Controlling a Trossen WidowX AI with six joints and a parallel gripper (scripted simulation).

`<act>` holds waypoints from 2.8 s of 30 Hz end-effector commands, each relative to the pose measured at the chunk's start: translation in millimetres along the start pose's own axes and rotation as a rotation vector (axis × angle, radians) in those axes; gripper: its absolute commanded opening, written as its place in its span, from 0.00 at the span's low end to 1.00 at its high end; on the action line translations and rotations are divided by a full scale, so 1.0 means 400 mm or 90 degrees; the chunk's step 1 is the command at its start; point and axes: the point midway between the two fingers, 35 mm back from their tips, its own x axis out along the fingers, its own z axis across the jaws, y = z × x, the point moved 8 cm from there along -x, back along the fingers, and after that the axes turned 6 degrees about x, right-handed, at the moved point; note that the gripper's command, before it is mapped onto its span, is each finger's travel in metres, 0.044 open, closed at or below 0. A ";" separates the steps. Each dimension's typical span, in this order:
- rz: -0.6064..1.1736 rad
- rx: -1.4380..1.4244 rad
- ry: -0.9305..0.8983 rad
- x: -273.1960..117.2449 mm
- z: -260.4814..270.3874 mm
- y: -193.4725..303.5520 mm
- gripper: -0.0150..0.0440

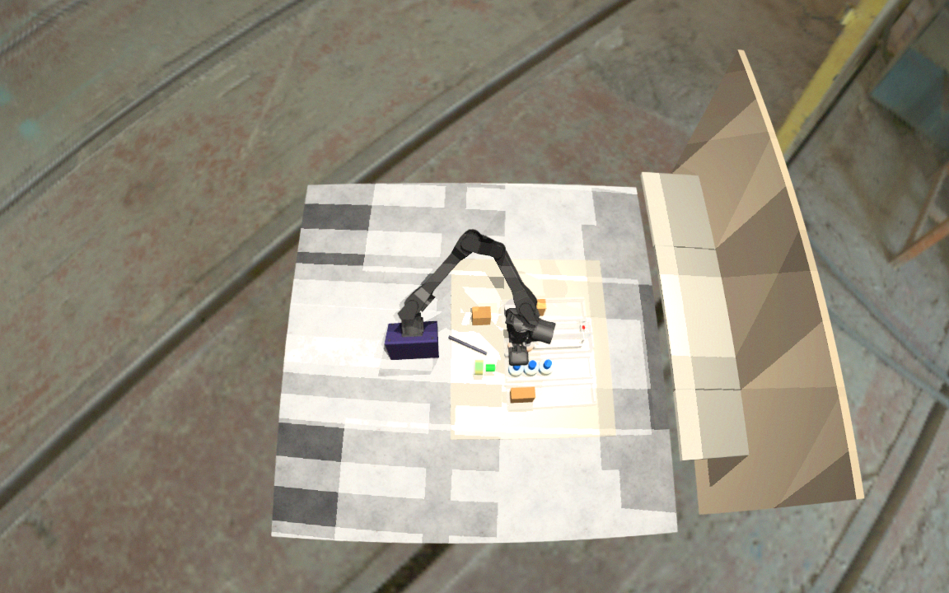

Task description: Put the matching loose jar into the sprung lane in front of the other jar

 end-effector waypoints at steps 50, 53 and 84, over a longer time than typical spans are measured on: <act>-0.001 -0.003 -0.006 0.010 0.004 0.006 0.25; -0.001 -0.003 -0.006 0.010 0.003 0.007 0.25; -0.001 -0.003 -0.006 0.007 -0.004 0.023 0.25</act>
